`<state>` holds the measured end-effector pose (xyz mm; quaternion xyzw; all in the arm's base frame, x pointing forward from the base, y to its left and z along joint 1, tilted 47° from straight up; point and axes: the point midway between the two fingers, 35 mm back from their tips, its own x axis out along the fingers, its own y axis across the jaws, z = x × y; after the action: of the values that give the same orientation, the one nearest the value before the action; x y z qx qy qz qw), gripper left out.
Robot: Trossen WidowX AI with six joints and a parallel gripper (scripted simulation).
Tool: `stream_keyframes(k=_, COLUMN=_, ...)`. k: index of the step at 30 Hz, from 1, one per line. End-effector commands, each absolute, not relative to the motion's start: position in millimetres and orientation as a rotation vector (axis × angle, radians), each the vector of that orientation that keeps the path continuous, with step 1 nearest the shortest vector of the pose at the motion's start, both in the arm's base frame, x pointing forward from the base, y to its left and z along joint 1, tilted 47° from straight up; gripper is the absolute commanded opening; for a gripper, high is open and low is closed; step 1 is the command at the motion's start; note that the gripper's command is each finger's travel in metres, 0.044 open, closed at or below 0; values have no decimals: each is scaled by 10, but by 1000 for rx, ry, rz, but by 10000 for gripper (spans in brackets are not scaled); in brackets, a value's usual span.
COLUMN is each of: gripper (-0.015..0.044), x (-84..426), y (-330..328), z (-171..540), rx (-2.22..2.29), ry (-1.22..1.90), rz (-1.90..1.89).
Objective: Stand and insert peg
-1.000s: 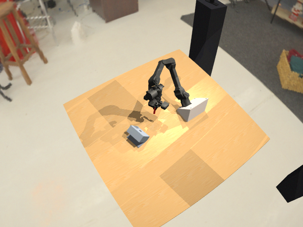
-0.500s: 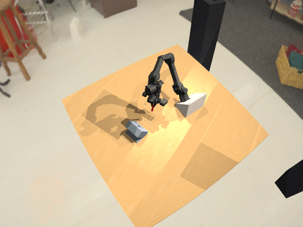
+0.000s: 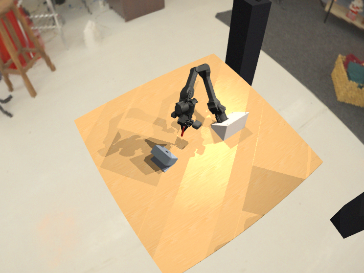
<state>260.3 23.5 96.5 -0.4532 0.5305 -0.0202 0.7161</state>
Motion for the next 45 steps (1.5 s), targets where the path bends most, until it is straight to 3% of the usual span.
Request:
stream_keyframes(k=1, gripper=0, x=2618, y=260, z=946, rx=-1005, ry=1147, rz=-27)
stream_keyframes(k=45, gripper=0, x=2829, y=473, z=862, rx=-1060, ry=877, rz=71)
